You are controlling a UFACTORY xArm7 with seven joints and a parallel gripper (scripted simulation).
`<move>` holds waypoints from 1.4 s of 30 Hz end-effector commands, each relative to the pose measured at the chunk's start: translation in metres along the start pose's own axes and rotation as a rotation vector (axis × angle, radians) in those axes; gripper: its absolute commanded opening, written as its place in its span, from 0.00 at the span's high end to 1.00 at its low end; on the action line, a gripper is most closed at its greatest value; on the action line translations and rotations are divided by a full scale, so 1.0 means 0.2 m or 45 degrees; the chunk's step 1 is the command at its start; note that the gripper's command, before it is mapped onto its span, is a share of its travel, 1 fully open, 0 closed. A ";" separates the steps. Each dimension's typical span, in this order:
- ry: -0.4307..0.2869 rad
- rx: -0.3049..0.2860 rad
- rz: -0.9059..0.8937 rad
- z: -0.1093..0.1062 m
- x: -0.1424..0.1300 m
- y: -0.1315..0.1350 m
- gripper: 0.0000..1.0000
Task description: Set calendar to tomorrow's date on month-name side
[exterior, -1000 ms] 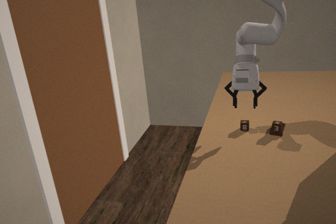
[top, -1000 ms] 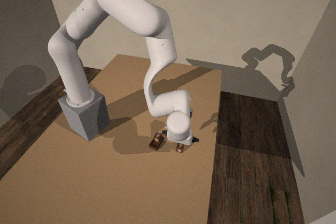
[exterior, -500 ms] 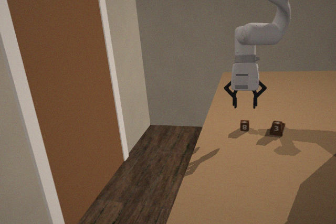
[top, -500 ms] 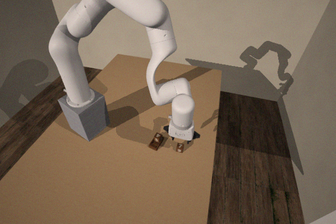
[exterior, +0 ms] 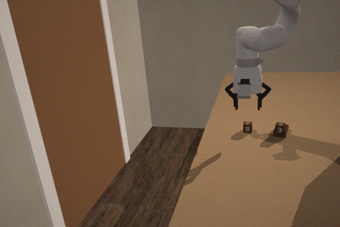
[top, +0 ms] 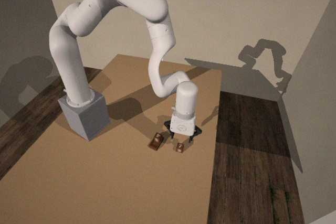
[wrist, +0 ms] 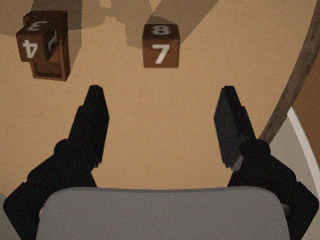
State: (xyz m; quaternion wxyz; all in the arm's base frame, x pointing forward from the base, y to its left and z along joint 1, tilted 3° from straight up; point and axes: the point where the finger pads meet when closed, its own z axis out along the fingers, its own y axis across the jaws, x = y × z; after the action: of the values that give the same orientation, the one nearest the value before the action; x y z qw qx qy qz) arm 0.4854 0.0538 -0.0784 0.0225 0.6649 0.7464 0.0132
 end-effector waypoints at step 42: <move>-0.001 -0.003 -0.002 -0.03 0.00 0.00 0.51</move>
State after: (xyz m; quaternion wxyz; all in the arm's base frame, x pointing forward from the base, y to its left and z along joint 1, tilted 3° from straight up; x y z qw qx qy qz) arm 0.4833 0.0532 -0.0743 0.0224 0.6642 0.7471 0.0125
